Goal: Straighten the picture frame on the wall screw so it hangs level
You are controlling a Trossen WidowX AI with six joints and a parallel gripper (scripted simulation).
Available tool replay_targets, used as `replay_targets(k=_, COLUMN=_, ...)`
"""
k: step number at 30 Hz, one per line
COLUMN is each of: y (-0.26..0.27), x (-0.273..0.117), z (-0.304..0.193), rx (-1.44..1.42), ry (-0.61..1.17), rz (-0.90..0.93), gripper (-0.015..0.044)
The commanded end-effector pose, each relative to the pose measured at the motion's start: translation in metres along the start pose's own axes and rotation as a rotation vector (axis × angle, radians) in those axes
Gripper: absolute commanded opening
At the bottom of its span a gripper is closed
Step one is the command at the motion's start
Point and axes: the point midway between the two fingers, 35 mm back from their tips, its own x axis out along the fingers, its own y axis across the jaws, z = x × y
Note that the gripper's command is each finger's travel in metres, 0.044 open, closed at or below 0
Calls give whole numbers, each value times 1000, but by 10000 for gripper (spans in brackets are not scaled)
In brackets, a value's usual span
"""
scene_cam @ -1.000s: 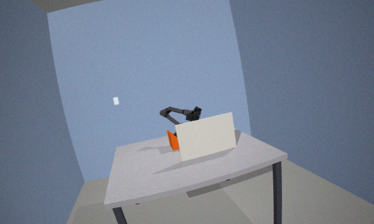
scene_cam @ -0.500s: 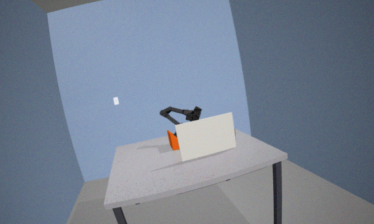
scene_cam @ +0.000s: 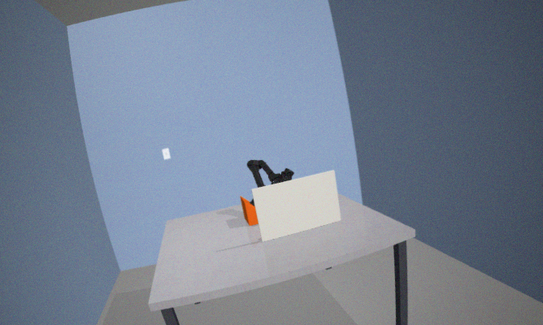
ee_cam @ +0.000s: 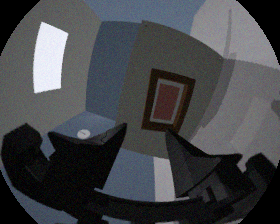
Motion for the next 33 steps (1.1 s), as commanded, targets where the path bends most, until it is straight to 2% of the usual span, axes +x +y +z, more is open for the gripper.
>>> replay_targets(k=1, y=-8, x=16, z=11, rx=36, ry=0, rz=-3, gripper=260)
replay_targets(k=19, y=-7, x=12, z=9, rx=36, ry=0, rz=-3, gripper=260)
replay_targets(k=33, y=-8, x=89, z=9, rx=35, ry=2, rz=-1, gripper=260)
